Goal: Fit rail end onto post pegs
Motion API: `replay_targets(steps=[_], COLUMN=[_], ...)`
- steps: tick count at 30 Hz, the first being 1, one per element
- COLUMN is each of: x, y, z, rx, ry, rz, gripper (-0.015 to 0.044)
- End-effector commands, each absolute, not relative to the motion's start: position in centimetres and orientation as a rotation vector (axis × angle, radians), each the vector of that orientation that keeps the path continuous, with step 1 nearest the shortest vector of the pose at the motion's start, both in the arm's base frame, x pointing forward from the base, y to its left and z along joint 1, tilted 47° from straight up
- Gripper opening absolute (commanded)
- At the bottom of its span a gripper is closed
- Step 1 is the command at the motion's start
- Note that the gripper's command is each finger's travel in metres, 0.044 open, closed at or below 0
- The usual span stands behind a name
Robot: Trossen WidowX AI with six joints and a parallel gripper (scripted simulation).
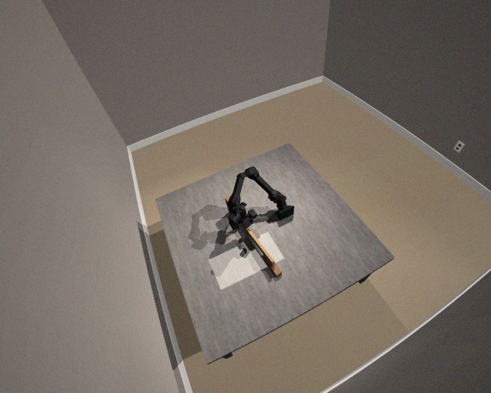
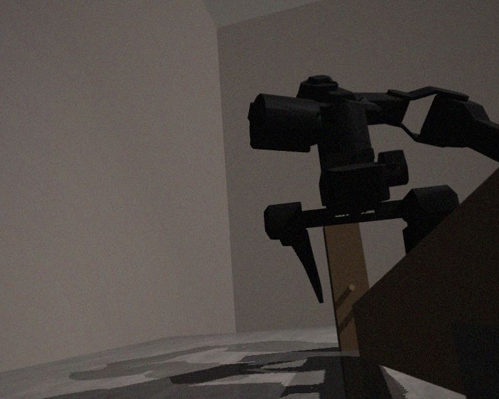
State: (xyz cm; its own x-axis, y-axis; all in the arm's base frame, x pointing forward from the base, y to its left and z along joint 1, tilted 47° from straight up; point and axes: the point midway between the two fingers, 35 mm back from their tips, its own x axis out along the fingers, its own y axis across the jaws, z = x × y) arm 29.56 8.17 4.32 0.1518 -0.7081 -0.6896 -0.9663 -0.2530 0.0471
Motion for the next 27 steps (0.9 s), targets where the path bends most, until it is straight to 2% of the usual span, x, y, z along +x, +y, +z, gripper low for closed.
replay_targets(steps=[1, 27], x=[29.6, 30.0], y=[7.5, 4.6], z=[3.8, 1.3], rx=[-2.035, -2.037], ry=[1.602, 1.605], rz=[0.857, 0.853], gripper=[0.044, 0.044])
